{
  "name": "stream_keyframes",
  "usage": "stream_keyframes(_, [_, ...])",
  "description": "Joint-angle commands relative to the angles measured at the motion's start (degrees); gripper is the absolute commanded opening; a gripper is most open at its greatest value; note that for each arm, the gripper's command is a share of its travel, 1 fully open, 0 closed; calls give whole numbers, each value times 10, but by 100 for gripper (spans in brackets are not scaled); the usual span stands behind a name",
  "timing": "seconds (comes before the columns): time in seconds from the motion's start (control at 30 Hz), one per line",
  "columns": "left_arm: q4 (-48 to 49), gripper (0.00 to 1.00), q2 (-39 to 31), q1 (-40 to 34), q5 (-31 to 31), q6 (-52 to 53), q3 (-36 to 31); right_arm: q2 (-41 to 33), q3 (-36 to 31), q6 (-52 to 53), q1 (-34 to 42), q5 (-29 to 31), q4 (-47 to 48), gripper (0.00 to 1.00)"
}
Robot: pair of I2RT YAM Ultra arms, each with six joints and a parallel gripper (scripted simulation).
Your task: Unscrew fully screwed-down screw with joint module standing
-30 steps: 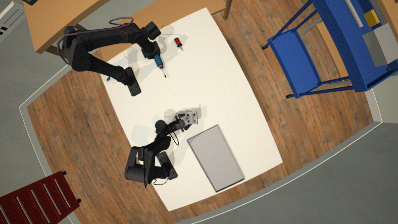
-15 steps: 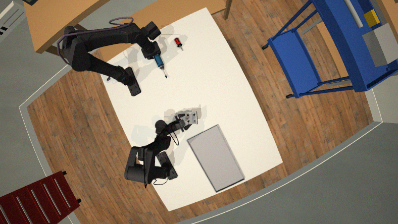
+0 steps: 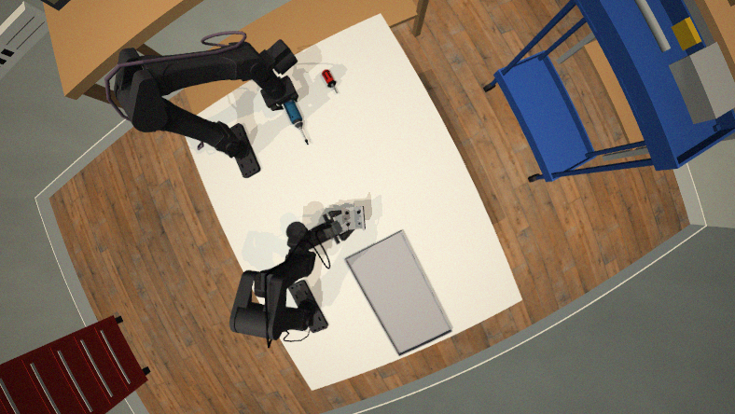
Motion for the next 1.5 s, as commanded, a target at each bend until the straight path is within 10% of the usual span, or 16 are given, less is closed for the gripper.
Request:
stream_keyframes(0.0, [5, 57, -2, -1, 0, 1, 2, -4, 2, 0, -1, 1, 8, 59])
stream_keyframes(1.47, [-27, 65, -23, -4, 0, 3, 28, -4, 2, 0, -1, 1, 8, 59])
